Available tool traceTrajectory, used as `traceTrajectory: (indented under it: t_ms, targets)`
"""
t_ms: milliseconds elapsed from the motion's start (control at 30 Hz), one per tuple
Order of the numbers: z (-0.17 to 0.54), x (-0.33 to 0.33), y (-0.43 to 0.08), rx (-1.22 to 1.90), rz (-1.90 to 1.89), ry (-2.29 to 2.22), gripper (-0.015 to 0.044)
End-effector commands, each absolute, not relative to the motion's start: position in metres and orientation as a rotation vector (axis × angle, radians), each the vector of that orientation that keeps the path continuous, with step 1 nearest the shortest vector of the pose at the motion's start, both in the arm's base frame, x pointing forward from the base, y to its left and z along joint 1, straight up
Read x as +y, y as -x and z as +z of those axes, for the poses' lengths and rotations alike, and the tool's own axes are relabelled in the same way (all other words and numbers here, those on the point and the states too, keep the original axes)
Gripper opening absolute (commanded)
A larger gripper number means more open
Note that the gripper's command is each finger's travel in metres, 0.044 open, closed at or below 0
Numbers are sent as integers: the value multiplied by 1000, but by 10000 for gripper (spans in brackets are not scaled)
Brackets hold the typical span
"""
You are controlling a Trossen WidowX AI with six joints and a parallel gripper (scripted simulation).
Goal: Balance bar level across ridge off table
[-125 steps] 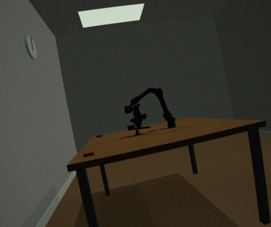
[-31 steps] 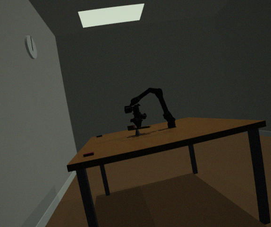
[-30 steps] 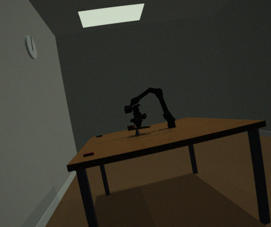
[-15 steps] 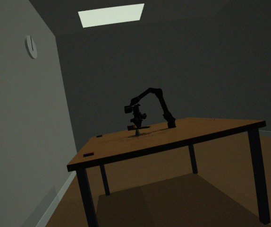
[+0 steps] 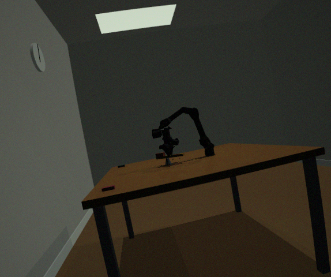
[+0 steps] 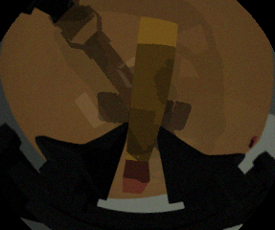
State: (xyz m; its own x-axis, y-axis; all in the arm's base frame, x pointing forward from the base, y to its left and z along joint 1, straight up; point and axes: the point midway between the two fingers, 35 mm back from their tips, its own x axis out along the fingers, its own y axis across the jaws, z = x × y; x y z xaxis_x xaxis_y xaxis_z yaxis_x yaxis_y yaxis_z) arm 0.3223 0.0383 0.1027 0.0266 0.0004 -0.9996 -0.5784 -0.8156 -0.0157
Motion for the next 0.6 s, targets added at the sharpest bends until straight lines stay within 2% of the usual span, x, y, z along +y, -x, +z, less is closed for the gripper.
traceTrajectory:
  t_ms: [0,333,567]
  targets:
    - [103,38,-322,586,1841,1890,185]
    - [103,38,-322,586,1841,1890,185]
    - [103,38,-322,586,1841,1890,369]
